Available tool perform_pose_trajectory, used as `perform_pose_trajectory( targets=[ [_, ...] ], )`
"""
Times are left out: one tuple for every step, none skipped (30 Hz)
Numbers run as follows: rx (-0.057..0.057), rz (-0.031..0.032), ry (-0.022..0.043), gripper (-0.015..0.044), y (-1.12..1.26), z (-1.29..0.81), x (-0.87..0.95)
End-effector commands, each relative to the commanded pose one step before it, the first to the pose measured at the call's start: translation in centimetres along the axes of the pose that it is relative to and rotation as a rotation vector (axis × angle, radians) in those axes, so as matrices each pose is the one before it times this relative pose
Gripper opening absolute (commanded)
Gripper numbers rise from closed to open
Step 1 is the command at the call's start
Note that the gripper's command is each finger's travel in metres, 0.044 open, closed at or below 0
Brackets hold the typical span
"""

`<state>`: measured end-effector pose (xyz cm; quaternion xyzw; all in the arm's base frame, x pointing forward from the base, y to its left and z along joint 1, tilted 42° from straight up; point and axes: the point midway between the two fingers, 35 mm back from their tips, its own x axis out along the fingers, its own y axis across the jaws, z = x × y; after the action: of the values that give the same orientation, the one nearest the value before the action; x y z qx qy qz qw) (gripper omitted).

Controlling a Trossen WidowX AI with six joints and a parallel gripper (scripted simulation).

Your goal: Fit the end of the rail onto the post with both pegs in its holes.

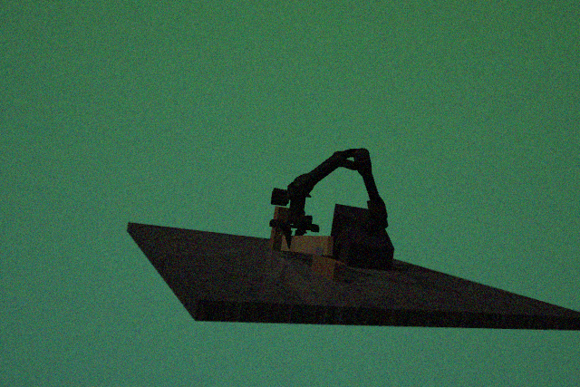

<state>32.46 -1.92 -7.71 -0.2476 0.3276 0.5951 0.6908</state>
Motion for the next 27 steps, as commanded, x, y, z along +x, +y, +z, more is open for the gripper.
perform_pose_trajectory(
  targets=[
    [-0.0094,-0.02692,-0.00362,0.0000,-0.858,0.040,-1.006],
    [0.0000,-0.00001,0.00002,0.0000,-0.026,0.000,-0.051],
    [0.0000,-0.00001,0.00002,0.0000,-0.026,0.000,-0.051],
    [0.0000,-0.00001,0.00002,0.0000,-0.025,0.000,-0.051],
    [0.0000,-0.00001,0.00002,0.0000,-0.024,0.000,-0.051],
    [0.0000,-0.00001,0.00002,0.0000,-0.023,0.000,-0.051],
    [0.0000,-0.00001,0.00002,0.0000,-0.022,0.000,-0.051],
    [0.0000,-0.00001,0.00002,0.0000,-0.020,0.000,-0.051],
    [0.0000,-0.00001,0.00002,0.0000,-0.019,0.000,-0.051],
    [0.0000,-0.00001,0.00002,0.0000,-0.018,0.000,-0.051],
    [0.0000,-0.00001,0.00002,0.0000,-0.016,0.000,-0.051],
    [0.0000,-0.00001,0.00002,0.0000,-0.015,0.000,-0.050],
    [0.0000,-0.00001,0.00002,0.0000,-0.014,0.000,-0.050],
    [0.0000,-0.00001,0.00002,0.0000,-0.013,0.000,-0.050],
    [0.0000,-0.00001,0.00002,0.0000,-0.012,0.000,-0.050],
    [0.0000,-0.00001,0.00002,0.0000,-0.010,0.000,-0.050],
    [0.0000,-0.00001,0.00002,0.0000,-0.009,0.000,-0.050],
    [0.0000,-0.00001,0.00002,0.0000,-0.008,0.000,-0.050],
    [0.0000,-0.00001,0.00002,0.0000,-0.007,0.000,-0.050],
    [0.0000,-0.00001,0.00002,0.0000,-0.007,0.000,-0.050],
    [0.0000,0.00000,0.00002,0.0000,-0.006,0.000,-0.050],
    [0.0000,0.00000,0.00002,0.0000,-0.005,0.000,-0.050],
    [0.0000,0.00000,0.00002,0.0000,-0.004,0.000,-0.050],
    [0.0000,0.00000,0.00002,0.0000,-0.003,0.000,-0.050],
    [0.0000,0.00000,0.00002,0.0000,-0.002,0.000,-0.050],
    [0.0000,0.00000,0.00002,0.0000,-0.002,0.000,-0.050],
    [0.0000,0.00000,0.00002,0.0000,-0.001,0.000,-0.050]
  ],
)
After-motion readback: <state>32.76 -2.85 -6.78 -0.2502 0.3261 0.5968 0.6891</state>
